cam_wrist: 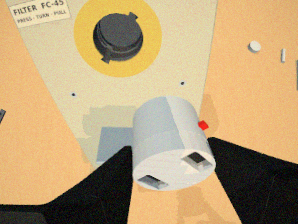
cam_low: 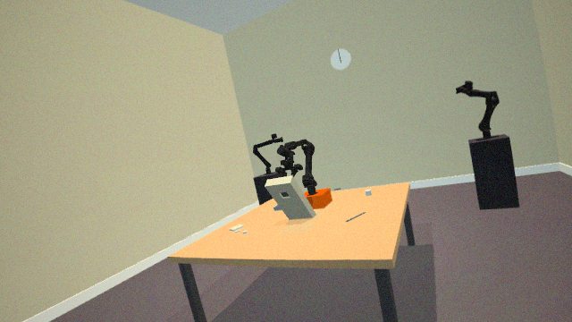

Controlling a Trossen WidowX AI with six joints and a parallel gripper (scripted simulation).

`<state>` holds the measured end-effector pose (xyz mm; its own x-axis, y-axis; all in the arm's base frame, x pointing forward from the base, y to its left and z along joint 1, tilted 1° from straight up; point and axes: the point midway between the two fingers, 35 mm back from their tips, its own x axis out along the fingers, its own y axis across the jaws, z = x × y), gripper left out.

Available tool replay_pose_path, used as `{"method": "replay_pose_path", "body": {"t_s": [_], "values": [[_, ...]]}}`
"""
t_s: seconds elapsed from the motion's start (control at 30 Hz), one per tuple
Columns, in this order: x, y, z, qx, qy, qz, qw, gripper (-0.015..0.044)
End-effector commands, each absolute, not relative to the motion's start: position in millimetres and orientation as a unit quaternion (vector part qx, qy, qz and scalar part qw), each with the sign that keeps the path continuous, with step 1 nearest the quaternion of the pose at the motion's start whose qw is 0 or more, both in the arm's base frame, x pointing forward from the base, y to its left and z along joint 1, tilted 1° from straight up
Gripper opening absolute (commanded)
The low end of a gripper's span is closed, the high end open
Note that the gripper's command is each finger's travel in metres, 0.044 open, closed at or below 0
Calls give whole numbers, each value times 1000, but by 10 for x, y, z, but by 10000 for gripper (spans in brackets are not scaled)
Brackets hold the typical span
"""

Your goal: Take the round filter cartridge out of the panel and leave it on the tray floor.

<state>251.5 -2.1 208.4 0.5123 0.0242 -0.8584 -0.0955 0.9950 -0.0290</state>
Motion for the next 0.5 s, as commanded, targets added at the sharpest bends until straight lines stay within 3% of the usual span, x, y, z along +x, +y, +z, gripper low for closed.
{"method": "replay_pose_path", "body": {"t_s": [0.0, 0.47], "values": [[2558, -122, 2102, -38, 489, 37, 871, 0], [2606, -583, 2060, -40, 485, 36, 873, 0]]}}
